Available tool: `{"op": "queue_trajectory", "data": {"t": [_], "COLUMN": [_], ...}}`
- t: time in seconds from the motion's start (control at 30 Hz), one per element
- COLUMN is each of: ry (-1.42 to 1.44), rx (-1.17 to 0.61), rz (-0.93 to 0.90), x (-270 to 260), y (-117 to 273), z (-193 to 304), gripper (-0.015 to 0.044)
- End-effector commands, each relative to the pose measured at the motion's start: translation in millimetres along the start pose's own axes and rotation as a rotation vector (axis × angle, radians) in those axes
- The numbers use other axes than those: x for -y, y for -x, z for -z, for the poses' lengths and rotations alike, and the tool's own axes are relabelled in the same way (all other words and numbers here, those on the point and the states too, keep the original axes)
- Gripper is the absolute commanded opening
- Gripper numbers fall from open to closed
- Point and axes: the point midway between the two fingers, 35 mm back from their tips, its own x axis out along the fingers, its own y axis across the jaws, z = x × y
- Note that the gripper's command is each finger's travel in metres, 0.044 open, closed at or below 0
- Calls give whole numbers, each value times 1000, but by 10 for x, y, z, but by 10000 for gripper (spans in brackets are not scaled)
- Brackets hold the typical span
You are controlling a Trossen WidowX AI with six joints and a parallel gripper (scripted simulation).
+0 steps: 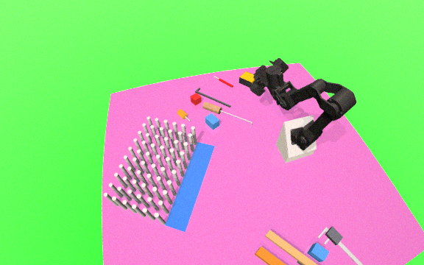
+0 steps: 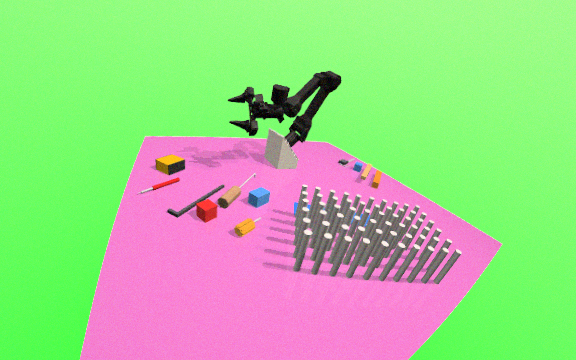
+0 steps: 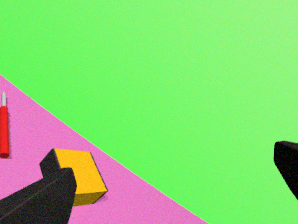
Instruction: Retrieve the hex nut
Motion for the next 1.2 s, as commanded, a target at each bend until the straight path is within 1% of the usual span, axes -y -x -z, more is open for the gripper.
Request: {"op": "queue_trajectory", "data": {"t": [0.0,0.13,0.23,0.4,0.57,0.77,0.97,1.03,1.17], "ry": [-16,-26,-36,-47,-43,-15,32,38,38], "rx": [131,208,295,425,515,564,553,549,549], "rz": [-76,-136,-228,-418,-635,-910,-1160,-1184,-1184], "x": [-280,-471,-724,-1221,-1733,-2288,-2678,-2710,-2710], "y": [182,328,543,1048,1686,2560,3394,3478,3478], "z": [-462,-724,-1023,-1454,-1716,-1780,-1615,-1588,-1588], "gripper": [440,440,440,440,440,440,440,440,440]}}
